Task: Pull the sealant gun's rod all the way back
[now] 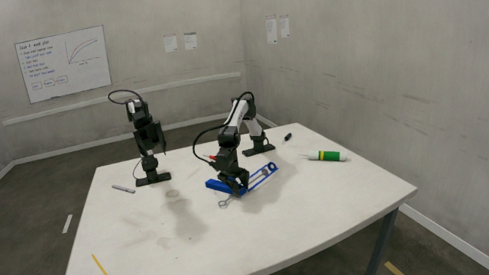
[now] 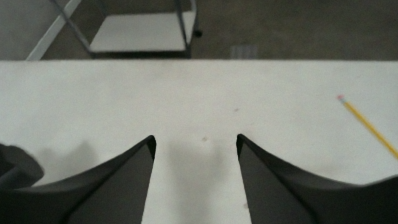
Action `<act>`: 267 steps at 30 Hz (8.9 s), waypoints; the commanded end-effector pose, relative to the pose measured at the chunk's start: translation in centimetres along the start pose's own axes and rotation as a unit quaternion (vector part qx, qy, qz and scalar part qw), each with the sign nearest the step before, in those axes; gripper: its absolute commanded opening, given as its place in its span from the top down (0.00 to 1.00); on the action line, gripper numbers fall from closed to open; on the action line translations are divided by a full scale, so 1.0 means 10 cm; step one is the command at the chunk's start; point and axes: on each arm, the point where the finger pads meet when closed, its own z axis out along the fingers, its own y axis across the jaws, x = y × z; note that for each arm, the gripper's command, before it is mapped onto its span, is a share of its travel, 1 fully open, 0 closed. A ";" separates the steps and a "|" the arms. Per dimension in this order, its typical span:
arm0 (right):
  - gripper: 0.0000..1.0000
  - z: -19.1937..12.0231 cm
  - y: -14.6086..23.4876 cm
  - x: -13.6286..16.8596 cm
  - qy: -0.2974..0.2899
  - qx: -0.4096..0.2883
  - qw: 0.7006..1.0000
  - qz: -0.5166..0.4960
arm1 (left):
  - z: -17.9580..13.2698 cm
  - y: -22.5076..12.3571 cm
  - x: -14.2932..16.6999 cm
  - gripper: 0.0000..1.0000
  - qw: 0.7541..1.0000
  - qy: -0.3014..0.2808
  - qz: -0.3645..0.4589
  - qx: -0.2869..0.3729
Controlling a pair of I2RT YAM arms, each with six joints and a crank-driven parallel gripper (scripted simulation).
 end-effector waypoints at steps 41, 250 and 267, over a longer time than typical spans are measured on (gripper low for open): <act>0.35 0.58 1.49 2.31 0.562 0.269 0.630 0.464 | 0.01 0.02 -0.01 0.45 1.000 0.000 0.002 0.000; 0.66 1.14 0.13 2.82 0.607 0.343 0.537 0.476 | 0.04 -0.28 -0.03 0.45 0.998 -0.010 -0.010 0.057; 0.30 1.11 0.32 2.85 0.619 0.333 0.526 0.480 | 0.00 0.04 -0.02 0.45 1.000 0.006 0.007 0.000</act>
